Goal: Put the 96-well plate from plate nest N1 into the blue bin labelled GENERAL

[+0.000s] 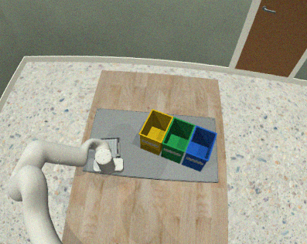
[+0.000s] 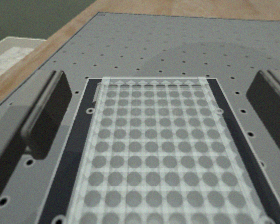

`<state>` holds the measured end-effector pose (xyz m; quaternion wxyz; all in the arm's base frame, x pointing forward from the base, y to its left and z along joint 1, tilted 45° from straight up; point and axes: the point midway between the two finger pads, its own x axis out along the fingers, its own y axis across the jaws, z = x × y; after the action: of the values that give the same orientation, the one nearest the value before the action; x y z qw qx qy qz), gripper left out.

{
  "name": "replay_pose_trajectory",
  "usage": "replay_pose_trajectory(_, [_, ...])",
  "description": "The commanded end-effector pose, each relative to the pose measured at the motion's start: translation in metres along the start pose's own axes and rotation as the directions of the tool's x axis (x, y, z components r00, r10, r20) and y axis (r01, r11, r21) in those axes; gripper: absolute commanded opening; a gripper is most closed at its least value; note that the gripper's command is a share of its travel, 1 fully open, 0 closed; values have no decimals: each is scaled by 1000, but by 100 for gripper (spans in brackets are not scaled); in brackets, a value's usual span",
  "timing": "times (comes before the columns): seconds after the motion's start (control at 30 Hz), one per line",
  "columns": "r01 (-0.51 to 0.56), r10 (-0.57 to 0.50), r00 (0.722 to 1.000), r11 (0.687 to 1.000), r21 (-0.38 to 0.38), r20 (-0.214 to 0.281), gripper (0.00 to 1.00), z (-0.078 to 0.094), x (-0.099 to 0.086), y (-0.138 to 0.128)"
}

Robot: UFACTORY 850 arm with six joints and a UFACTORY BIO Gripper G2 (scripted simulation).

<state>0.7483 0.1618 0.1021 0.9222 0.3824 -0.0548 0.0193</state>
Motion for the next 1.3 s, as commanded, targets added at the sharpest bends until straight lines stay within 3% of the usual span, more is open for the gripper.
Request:
replay_pose_trajectory(0.0, [0,0,1000,1000,0,1,37,-1,1,0])
replay_pose_trajectory(1.27, [0,0,1000,1000,0,1,37,-19,1,0])
